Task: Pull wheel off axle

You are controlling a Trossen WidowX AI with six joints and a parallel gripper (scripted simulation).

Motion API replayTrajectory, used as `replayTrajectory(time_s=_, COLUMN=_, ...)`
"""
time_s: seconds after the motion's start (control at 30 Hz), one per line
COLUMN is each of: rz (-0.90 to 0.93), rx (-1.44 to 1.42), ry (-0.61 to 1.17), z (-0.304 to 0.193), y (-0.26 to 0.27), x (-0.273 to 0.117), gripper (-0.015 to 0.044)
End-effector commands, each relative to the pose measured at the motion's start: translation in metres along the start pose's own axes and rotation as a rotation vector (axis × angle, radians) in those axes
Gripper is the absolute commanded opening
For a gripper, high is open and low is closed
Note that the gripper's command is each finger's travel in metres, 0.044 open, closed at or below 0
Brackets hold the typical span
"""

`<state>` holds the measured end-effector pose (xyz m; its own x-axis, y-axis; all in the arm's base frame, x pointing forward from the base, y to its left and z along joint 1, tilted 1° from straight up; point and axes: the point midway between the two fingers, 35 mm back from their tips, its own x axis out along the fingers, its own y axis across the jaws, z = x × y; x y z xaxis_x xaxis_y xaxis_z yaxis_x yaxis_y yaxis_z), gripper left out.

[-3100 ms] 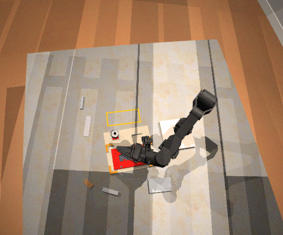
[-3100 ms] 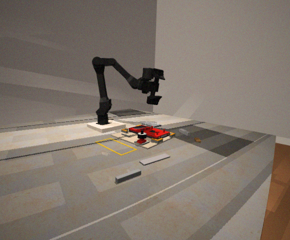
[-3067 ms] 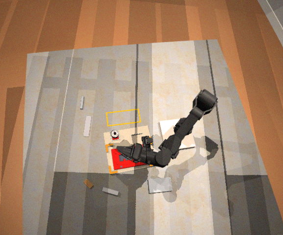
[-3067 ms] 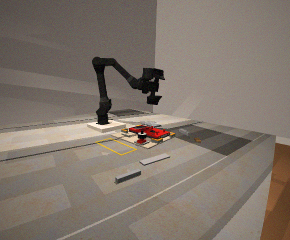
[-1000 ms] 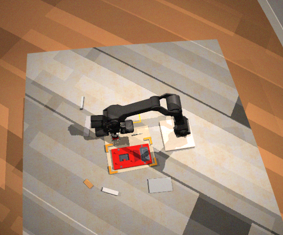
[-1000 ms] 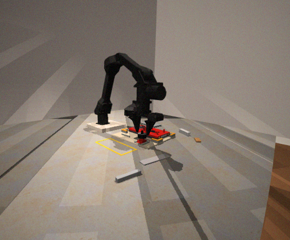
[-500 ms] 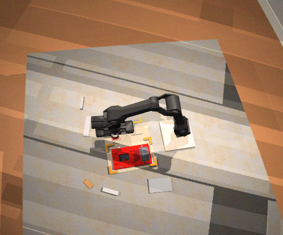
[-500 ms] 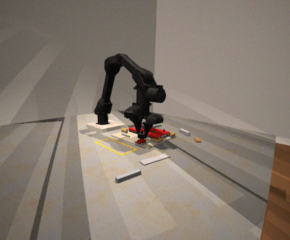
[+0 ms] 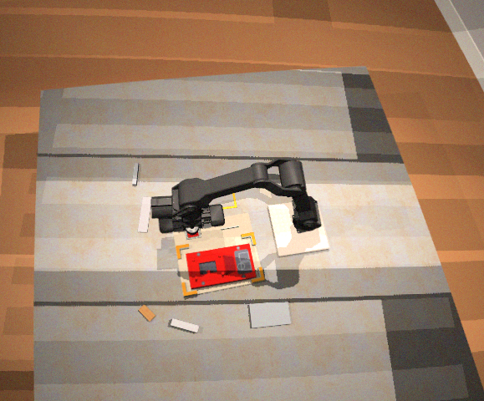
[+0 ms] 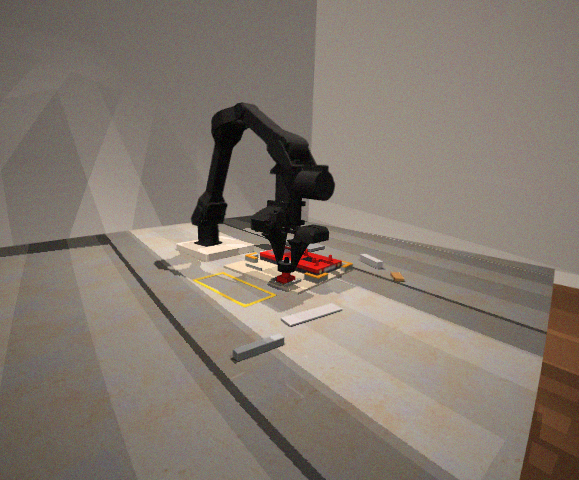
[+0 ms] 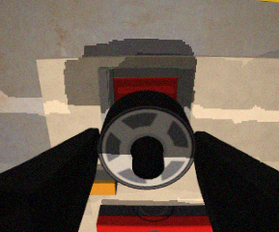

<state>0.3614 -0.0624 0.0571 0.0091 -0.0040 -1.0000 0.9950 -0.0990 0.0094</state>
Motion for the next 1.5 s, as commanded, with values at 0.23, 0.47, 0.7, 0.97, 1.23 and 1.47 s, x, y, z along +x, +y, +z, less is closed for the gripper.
replayTrajectory(time_s=0.23, rz=0.000, rx=-0.001, ry=0.001, z=0.000, y=0.000, x=-0.004, gripper=0.0000)
replayTrajectory(time_s=0.47, rz=0.000, rx=-0.001, ry=0.001, z=0.000, y=0.000, x=-0.006, gripper=0.0000)
replayTrajectory(time_s=0.7, rz=-0.001, rx=-0.001, ry=0.001, z=0.000, y=0.000, x=-0.009, gripper=0.0000)
replayTrajectory(time_s=0.97, rz=-0.001, rx=-0.002, ry=0.001, z=0.000, y=0.000, x=-0.011, gripper=0.0000)
replayTrajectory(time_s=1.23, rz=-0.001, rx=-0.002, ry=0.002, z=0.000, y=0.000, x=-0.014, gripper=0.0000)
replayTrajectory(time_s=1.47, rz=-0.001, rx=-0.002, ry=0.002, z=0.000, y=0.000, x=-0.016, gripper=0.0000)
